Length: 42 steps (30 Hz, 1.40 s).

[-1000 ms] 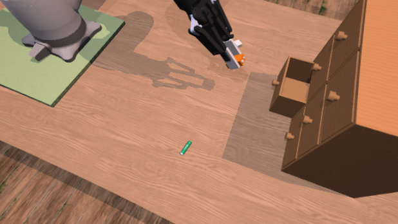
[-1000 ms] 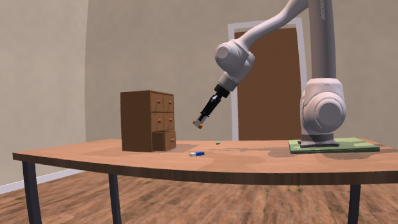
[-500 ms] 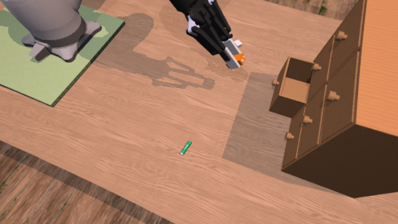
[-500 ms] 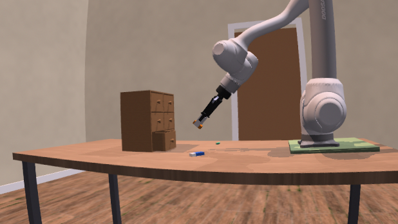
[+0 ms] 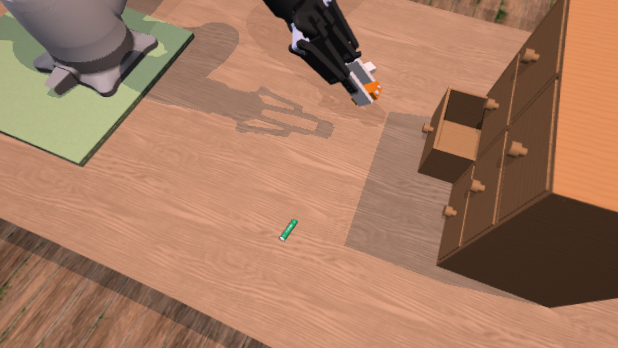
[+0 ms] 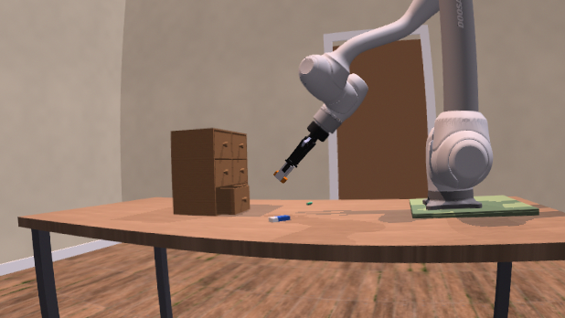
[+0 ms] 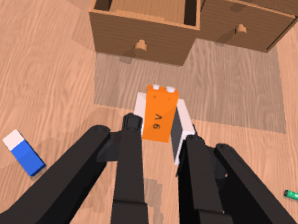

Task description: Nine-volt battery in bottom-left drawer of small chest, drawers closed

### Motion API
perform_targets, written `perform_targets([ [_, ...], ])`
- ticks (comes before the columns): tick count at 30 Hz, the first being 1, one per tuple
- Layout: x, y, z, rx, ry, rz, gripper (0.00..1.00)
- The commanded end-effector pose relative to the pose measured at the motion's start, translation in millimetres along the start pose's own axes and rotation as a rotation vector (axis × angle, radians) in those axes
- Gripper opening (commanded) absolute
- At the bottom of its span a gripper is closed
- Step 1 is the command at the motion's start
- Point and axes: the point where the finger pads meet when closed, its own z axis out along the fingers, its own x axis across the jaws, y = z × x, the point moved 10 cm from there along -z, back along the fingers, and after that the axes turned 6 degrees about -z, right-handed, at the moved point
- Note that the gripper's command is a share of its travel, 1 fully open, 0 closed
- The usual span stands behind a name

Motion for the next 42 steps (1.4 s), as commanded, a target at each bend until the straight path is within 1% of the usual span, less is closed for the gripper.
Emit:
perform_targets([
  [1, 3.7, 2.5, 0.3, 0.023, -0.027, 0.000, 0.14],
  [10, 6.2, 4.7, 0.2, 0.037, -0.013, 0.000, 0.14],
  [14, 5.2, 6.1, 0.3, 0.045, -0.016, 0.000, 0.14],
  [22, 5.4, 10.5, 0.4, 0.083, -0.009, 0.001, 0.14],
  [26, 5.1, 16.7, 0.7, 0.134, -0.002, 0.001, 0.14],
  [29, 4.2, 24.0, 1.7, 0.194, 0.004, 0.001, 0.14],
  [31, 4.2, 24.0, 1.7, 0.194, 0.004, 0.001, 0.14],
  [36, 3.2, 34.1, 3.3, 0.278, 0.013, 0.002, 0.14],
  [42, 2.2, 43.1, 5.6, 0.354, 0.021, 0.003, 0.14],
])
